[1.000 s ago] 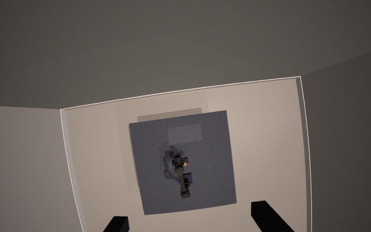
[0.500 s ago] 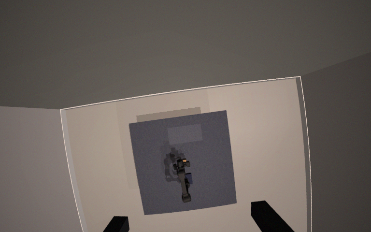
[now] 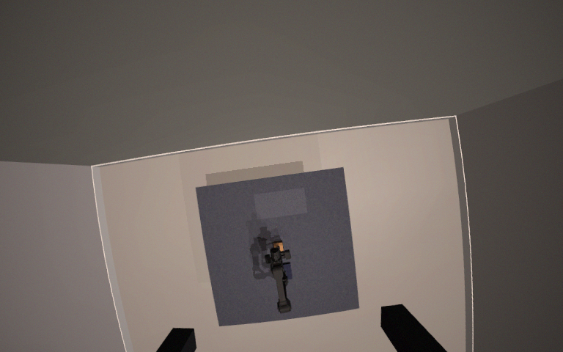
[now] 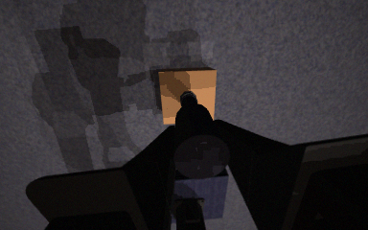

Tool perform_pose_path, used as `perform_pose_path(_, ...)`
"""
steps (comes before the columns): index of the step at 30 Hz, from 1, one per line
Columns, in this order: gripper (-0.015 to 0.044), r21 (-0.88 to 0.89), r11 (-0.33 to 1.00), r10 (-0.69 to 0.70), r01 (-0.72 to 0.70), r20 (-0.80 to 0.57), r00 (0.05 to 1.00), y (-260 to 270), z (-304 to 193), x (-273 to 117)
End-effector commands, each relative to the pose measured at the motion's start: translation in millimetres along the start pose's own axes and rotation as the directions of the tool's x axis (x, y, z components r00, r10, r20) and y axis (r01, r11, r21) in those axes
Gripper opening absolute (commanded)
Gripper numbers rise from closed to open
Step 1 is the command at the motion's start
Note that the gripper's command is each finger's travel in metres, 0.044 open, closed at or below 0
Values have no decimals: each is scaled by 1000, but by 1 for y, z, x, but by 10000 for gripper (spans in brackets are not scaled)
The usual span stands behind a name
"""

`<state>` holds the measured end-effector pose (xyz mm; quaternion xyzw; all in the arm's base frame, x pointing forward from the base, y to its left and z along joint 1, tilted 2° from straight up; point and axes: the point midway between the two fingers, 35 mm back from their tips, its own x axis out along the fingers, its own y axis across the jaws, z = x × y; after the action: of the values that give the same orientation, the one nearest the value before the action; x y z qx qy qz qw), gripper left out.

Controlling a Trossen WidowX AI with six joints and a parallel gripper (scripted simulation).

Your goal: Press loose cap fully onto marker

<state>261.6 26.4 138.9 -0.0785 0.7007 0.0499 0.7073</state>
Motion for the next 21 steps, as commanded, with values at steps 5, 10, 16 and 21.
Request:
perform_pose_path(5,0,-2,1000,1,-1,0,1000,-1,-4,5)
perform_pose_path(10,0,-2,1000,1,-1,0,1000,-1,-4,8)
perform_pose_path(16,0,-2,1000,1,-1,0,1000,-1,-3,17)
perform_pose_path(21,0,-2,1000,1,-1,0,1000,-1,-3,25)
